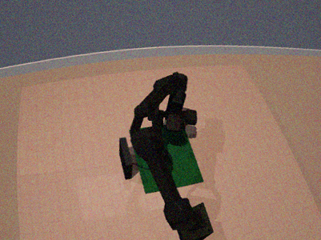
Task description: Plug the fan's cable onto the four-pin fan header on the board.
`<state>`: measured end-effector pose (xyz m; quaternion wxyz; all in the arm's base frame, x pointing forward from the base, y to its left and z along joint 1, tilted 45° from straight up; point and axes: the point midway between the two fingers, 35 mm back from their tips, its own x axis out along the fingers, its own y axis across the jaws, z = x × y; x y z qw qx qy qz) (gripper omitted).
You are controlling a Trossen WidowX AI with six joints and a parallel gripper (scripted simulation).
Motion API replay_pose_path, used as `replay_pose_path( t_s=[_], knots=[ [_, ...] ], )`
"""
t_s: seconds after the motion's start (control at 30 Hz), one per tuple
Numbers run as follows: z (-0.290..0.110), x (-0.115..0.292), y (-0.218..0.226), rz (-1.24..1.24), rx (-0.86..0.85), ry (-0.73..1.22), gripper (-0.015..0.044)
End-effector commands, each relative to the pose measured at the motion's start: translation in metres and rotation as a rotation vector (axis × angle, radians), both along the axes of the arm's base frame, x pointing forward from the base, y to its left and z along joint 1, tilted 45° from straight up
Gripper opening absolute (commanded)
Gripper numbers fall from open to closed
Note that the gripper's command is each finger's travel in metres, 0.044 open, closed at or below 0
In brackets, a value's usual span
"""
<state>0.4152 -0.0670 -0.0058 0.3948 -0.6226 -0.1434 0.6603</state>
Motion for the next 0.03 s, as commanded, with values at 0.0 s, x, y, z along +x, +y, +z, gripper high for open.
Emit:
replay_pose_path(
  t_s=[0.0],
  knots=[
    [-0.0089, 0.018, -0.0069, 0.0, 0.0, 0.005, 0.026]
  ],
)
